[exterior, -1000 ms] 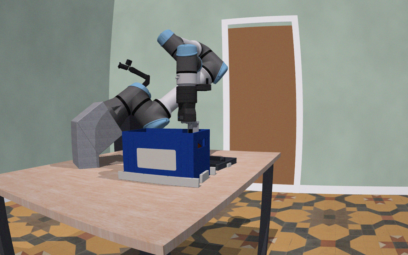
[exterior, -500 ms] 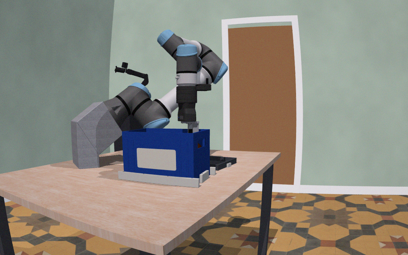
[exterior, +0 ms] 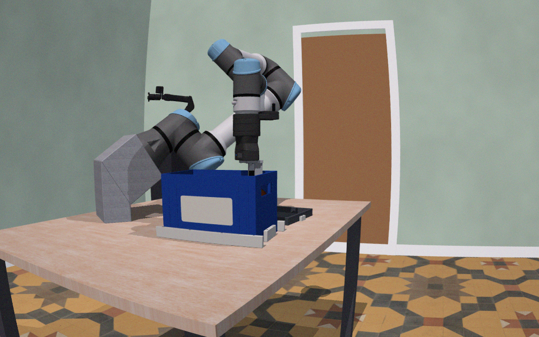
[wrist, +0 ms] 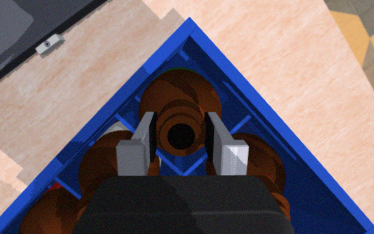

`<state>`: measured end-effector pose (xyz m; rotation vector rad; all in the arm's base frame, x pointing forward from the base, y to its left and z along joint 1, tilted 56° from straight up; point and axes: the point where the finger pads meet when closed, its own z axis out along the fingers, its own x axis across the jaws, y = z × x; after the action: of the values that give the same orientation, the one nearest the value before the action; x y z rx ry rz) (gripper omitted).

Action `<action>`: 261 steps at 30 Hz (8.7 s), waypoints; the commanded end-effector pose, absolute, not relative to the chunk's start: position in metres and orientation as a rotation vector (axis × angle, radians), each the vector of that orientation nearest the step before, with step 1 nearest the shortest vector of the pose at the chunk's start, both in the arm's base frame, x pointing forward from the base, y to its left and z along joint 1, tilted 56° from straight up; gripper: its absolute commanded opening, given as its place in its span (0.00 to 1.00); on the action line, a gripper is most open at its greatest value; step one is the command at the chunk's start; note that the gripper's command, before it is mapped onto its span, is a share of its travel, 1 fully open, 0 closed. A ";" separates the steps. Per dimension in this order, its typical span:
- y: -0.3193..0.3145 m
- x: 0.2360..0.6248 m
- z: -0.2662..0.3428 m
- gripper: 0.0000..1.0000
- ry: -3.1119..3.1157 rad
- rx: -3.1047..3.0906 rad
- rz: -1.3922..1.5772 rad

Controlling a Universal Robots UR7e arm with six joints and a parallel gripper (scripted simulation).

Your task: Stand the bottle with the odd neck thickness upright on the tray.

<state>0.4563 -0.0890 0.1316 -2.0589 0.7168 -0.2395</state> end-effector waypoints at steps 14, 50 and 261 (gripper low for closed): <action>-0.090 0.456 0.132 1.00 0.717 -2.059 -0.241; -0.092 0.455 0.133 1.00 0.717 -2.059 -0.241; -0.161 0.317 0.006 1.00 0.717 -2.059 -0.241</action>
<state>0.3172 -0.1601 0.0056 -2.0585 0.7166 -0.2397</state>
